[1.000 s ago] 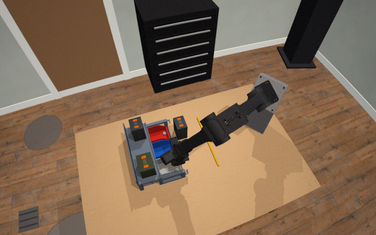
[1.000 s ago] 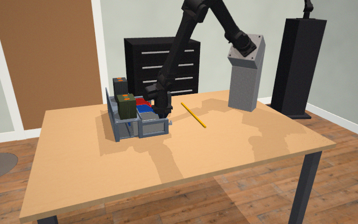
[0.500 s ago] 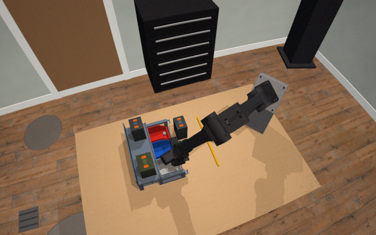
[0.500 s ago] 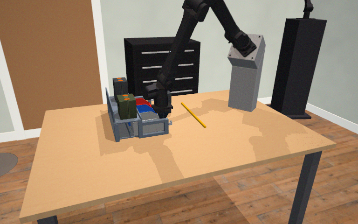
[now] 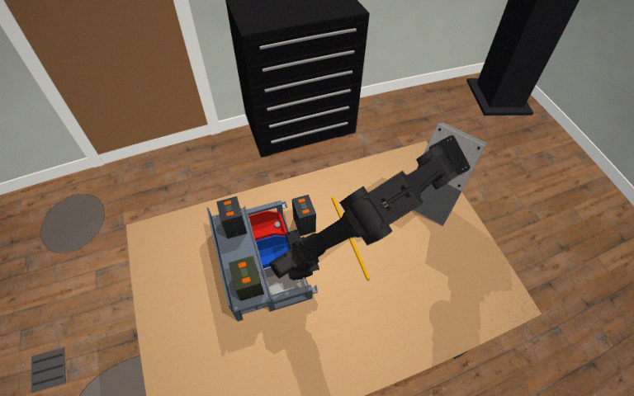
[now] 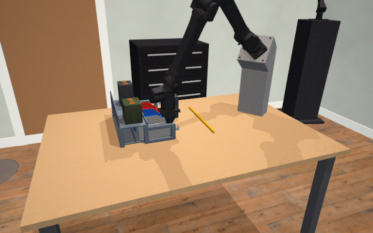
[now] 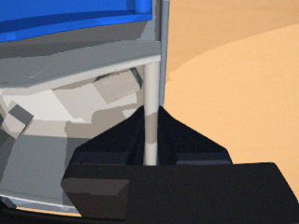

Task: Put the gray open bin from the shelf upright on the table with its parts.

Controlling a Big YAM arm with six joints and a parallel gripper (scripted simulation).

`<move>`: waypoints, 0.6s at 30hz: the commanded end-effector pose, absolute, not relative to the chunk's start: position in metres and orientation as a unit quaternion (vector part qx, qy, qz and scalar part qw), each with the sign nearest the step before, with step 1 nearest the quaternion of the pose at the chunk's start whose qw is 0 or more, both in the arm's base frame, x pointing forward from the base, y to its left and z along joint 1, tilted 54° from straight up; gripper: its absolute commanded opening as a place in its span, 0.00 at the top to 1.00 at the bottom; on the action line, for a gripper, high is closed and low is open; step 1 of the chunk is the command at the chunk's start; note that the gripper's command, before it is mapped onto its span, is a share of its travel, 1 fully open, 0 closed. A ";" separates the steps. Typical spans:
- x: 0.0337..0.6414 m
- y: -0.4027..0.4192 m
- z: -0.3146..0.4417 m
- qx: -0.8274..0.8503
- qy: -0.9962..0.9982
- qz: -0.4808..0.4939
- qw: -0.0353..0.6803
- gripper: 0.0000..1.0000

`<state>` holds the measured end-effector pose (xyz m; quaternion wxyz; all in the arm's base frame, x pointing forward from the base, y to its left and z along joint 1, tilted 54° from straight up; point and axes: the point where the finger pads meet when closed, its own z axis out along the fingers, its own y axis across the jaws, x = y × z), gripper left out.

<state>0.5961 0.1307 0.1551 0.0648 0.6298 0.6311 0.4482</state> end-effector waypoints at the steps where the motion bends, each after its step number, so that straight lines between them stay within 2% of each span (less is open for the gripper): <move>1: 0.590 0.112 0.172 0.632 0.626 0.452 0.076 1.00; 18: 0.588 0.110 0.174 0.632 0.625 0.452 0.076 1.00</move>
